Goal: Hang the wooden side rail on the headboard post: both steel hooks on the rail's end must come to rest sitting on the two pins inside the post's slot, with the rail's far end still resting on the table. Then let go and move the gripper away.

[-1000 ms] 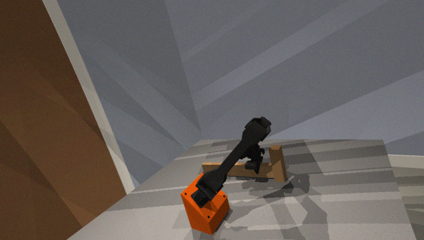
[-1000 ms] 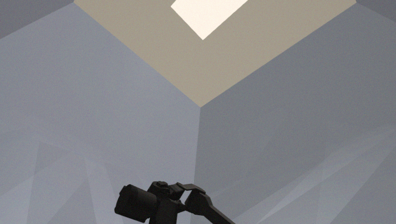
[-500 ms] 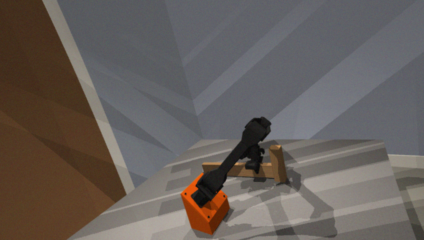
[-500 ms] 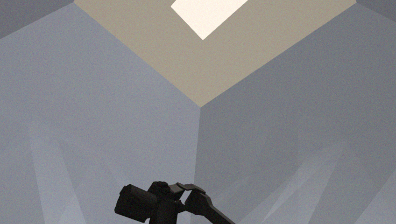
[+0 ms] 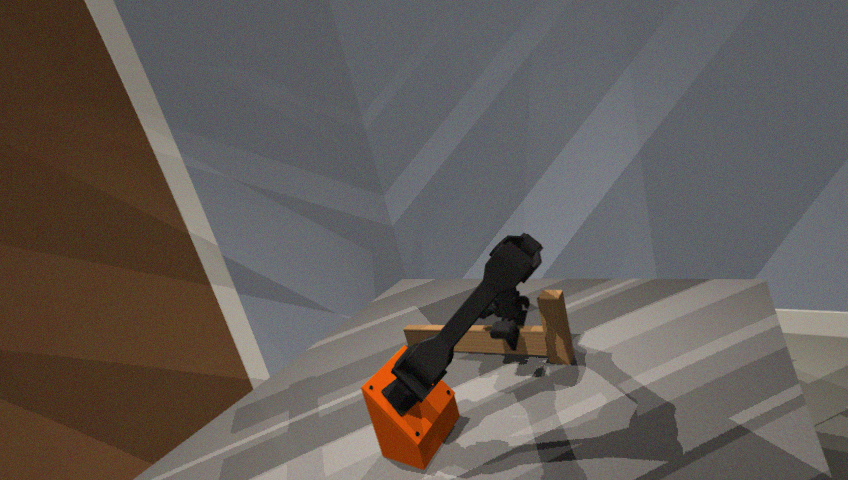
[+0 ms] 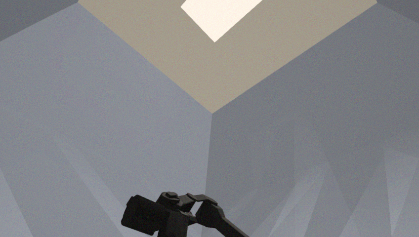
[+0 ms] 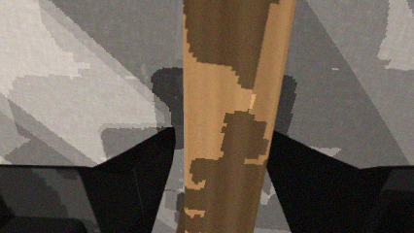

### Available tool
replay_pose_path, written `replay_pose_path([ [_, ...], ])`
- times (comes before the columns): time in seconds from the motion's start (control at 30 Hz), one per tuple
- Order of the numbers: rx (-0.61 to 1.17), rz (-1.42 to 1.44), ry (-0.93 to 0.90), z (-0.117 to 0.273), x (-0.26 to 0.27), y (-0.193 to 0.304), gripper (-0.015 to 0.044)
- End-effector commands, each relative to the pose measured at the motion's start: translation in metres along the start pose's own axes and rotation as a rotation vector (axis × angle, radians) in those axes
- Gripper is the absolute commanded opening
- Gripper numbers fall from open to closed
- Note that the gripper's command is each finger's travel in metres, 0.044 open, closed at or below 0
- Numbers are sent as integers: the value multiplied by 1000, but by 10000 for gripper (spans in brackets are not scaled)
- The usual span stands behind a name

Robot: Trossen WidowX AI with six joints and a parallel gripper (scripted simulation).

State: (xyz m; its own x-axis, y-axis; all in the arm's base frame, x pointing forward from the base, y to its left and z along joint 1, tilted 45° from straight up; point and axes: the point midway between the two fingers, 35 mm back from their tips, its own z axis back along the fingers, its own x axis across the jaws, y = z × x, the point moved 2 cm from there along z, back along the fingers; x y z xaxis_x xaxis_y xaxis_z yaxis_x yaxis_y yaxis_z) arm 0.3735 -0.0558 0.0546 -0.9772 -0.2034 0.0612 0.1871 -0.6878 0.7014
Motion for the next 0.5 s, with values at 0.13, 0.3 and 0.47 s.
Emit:
replay_pose_path([
  [0.13, 6, 4, 0, 38, 0, -1, 440],
  [0.3, 7, 4, 0, 40, 0, -1, 440],
  [0.47, 6, 4, 0, 40, -2, -14, 440],
])
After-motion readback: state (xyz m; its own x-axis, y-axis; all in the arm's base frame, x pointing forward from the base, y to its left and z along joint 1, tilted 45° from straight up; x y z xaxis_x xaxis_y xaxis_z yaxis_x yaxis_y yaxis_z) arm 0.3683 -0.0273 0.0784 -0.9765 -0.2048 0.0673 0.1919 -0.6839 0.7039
